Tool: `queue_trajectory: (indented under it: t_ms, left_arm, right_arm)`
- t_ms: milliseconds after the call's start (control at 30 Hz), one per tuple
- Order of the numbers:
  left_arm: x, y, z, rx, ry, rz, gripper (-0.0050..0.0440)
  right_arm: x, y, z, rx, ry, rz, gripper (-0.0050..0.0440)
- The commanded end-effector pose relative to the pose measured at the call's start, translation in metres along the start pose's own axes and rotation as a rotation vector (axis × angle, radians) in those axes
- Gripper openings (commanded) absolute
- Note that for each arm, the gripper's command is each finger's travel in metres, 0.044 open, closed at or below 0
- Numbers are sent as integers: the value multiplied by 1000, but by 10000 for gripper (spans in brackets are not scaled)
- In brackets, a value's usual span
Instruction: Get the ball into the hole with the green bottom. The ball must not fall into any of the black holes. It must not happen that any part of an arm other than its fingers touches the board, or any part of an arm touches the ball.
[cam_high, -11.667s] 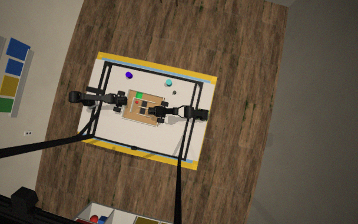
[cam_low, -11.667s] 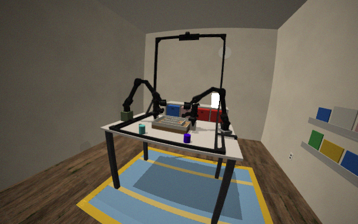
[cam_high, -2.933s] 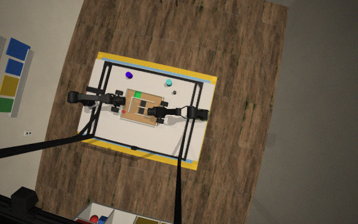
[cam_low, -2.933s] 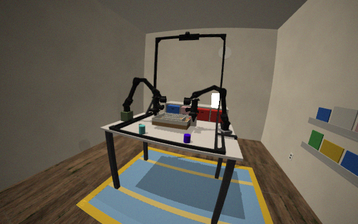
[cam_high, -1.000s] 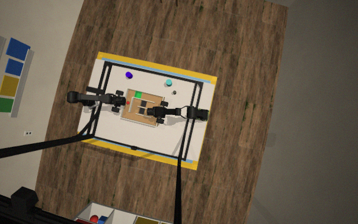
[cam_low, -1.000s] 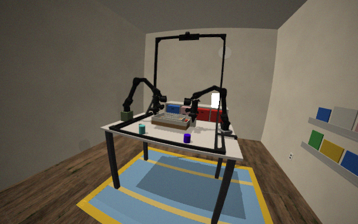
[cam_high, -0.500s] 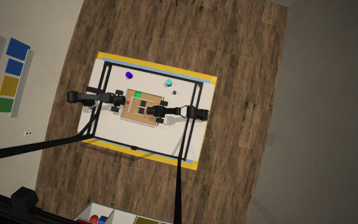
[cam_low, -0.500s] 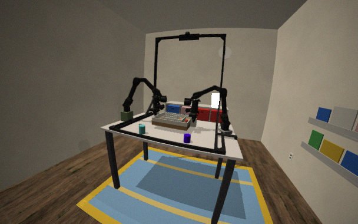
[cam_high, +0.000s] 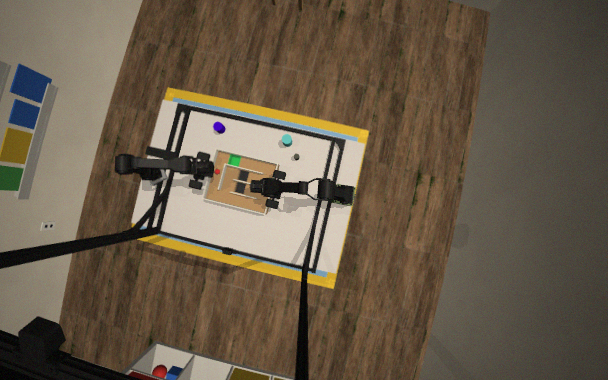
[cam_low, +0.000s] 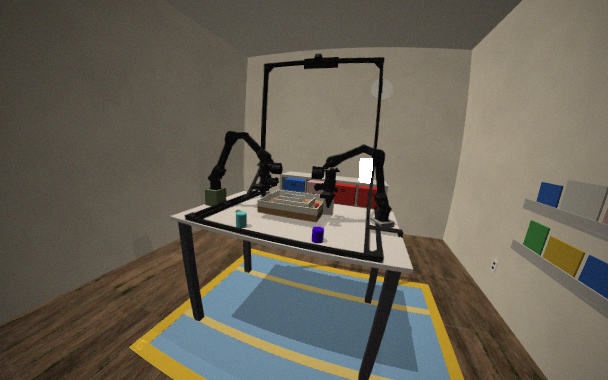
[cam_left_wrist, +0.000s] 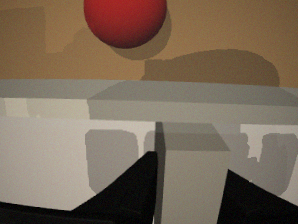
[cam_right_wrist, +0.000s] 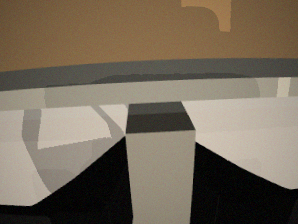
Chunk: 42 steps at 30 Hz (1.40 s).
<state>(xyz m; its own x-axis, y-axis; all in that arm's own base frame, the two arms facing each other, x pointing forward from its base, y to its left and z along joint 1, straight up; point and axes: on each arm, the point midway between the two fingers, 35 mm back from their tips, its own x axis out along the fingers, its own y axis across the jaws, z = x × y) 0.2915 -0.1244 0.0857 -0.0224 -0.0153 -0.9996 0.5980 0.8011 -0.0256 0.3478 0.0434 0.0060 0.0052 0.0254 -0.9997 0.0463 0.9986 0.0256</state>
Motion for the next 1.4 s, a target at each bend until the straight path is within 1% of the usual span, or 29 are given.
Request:
queue_trajectory:
  t_ms: [0, 167, 367, 767, 967, 1267, 1367]
  left_arm:
    - [-1, -2, 0, 0, -4, 33, 20]
    - [1, -4, -1, 0, -12, 74, 20]
    - [2, -4, -1, 0, -20, 73, 20]
    - [0, 0, 0, 0, -9, -23, 20]
    - [-2, 0, 0, 0, -1, -26, 20]
    - [-1, -4, 0, 0, -2, 59, 20]
    - [0, -4, 0, 0, -7, 73, 20]
  right_arm:
    - [-2, 2, 0, 0, -1, -33, 20]
    - [-4, 4, 0, 0, 7, -74, 20]
    - [-5, 4, 1, 0, 16, -73, 20]
    - [-3, 0, 0, 0, 4, 23, 20]
    - [-2, 0, 0, 0, -4, 26, 20]
    - [-2, 4, 0, 0, -3, -59, 20]
    - [-3, 4, 0, 0, 3, -73, 20]
